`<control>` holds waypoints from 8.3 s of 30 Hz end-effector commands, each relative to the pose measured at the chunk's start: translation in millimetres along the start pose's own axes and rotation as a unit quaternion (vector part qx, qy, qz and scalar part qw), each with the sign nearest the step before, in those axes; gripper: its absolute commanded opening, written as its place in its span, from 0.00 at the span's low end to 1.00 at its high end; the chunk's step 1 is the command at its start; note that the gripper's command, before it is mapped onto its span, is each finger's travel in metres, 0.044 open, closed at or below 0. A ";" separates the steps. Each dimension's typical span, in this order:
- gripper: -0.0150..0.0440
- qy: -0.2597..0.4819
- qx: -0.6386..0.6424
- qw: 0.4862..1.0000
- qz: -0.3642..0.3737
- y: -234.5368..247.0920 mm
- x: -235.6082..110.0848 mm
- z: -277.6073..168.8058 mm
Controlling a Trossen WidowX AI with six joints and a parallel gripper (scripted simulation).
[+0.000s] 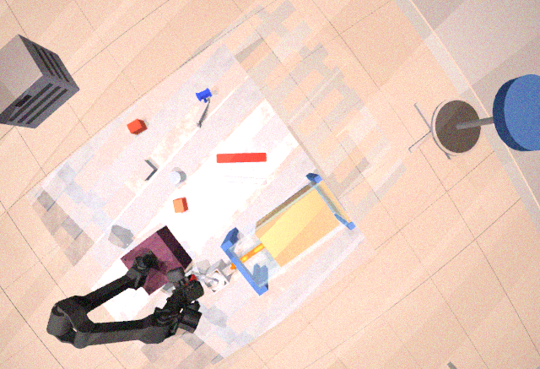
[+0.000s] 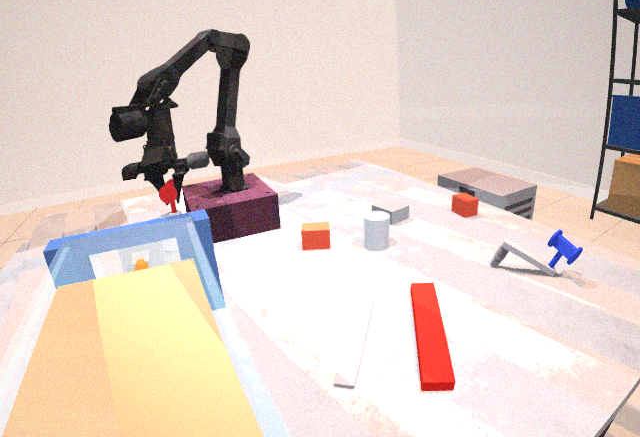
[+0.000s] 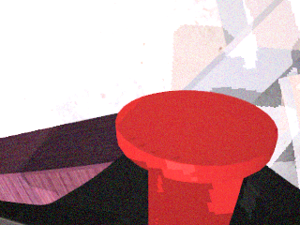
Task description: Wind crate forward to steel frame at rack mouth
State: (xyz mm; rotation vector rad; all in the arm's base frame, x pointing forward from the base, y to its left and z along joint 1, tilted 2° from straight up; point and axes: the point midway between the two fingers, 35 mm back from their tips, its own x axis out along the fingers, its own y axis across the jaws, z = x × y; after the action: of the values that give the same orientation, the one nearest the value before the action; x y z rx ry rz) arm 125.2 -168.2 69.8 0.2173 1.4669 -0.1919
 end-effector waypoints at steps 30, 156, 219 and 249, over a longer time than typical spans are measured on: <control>0.25 0.018 0.013 0.999 -0.025 -54.2 -0.1 -23.5; 0.25 0.013 0.012 0.999 -0.030 -164.7 -5.4 85.4; 0.25 0.009 0.012 0.999 -0.028 -134.8 -2.8 148.4; 0.25 0.009 0.012 0.999 -0.028 -131.7 -2.6 151.3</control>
State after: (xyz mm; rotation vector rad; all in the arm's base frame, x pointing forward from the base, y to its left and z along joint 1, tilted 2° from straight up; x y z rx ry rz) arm 211.4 -349.2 82.8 0.2131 1.5216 -0.3150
